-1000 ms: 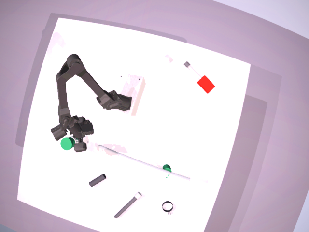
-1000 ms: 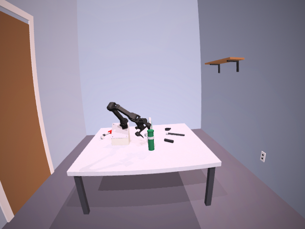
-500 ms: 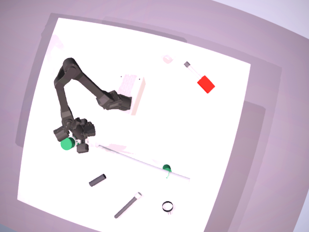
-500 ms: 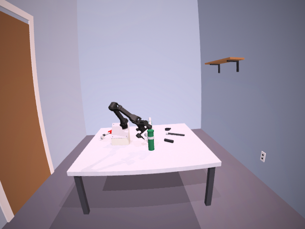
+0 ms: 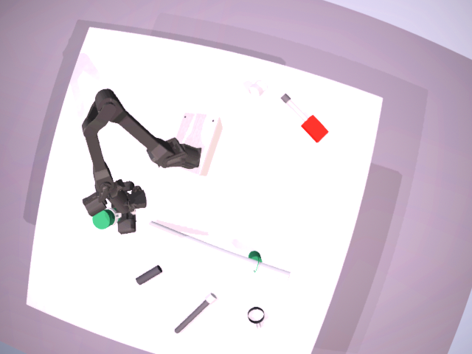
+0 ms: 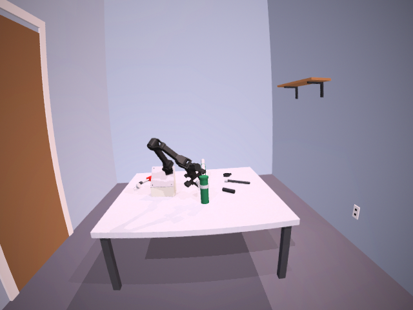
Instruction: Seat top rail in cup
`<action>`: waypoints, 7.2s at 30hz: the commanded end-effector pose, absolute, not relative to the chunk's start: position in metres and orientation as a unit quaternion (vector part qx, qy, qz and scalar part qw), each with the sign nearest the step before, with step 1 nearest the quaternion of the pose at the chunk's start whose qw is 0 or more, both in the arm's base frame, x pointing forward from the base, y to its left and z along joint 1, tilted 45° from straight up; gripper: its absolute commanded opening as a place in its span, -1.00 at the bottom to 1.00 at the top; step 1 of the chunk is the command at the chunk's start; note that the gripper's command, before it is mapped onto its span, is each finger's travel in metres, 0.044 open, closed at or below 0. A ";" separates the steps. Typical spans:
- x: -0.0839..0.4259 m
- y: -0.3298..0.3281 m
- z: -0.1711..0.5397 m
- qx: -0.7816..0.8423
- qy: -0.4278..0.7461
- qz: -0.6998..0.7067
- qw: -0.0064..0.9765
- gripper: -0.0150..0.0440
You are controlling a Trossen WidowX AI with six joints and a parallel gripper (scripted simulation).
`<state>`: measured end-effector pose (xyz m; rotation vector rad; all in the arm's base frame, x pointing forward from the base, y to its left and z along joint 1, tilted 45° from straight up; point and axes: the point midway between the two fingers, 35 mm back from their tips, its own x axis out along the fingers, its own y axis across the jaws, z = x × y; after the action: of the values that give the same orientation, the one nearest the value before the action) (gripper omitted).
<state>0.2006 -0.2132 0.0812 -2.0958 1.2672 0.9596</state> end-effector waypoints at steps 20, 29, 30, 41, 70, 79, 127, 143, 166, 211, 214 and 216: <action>0.214 -0.212 0.077 -0.766 0.496 0.295 0.284 -0.49; 0.220 -0.213 0.075 -0.762 0.510 0.265 0.299 -0.49; 0.221 -0.213 0.075 -0.761 0.511 0.262 0.300 -0.49; 0.230 -0.213 0.073 -0.754 0.529 0.222 0.320 -0.49; 0.248 -0.217 0.072 -0.733 0.561 0.136 0.358 -0.49; 0.245 -0.216 0.072 -0.738 0.556 0.151 0.352 -0.49; 0.260 -0.161 0.072 -0.735 0.558 0.147 0.356 1.00; 0.279 -0.075 0.053 -0.487 0.580 -0.091 0.647 1.00; 0.280 -0.012 0.053 -0.267 0.502 -0.282 0.773 1.00; 0.280 -0.071 -0.020 -0.566 0.727 0.237 0.309 1.00; 0.280 -0.071 -0.020 -0.566 0.727 0.237 0.309 1.00; 0.280 -0.071 -0.020 -0.566 0.727 0.237 0.309 1.00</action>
<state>0.2838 -0.0615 -0.0073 -1.4418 1.8469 0.3817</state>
